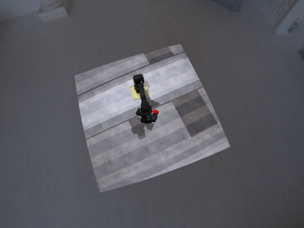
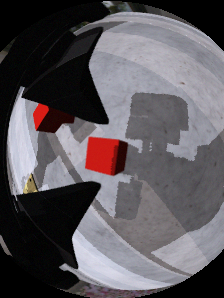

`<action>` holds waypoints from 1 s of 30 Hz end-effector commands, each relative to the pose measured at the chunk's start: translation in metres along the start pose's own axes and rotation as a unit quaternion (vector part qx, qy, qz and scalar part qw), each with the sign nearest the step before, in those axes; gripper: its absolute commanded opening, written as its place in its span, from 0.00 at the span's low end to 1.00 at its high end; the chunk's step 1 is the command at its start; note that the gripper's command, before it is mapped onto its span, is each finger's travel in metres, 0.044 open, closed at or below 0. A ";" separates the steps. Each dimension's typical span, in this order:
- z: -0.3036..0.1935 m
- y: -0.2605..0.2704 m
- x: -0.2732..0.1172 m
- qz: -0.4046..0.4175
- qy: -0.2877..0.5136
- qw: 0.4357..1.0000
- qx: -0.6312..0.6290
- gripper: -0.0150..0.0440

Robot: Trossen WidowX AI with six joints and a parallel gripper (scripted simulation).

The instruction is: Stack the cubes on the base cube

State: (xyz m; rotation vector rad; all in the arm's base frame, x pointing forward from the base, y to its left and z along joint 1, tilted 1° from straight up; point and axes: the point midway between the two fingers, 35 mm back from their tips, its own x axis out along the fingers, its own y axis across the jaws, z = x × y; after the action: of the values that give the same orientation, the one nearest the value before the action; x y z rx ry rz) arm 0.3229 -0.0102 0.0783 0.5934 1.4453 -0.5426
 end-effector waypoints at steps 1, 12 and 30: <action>-0.002 -0.001 0.010 -0.003 0.004 1.000 0.003 0.70; -0.002 -0.002 0.022 -0.003 0.004 1.000 0.003 0.61; 0.002 0.002 -0.007 -0.003 0.004 1.000 0.003 0.43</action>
State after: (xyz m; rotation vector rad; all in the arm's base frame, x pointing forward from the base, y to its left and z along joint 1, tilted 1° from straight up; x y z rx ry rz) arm 0.3230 -0.0099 0.0742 0.5916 1.4581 -0.5473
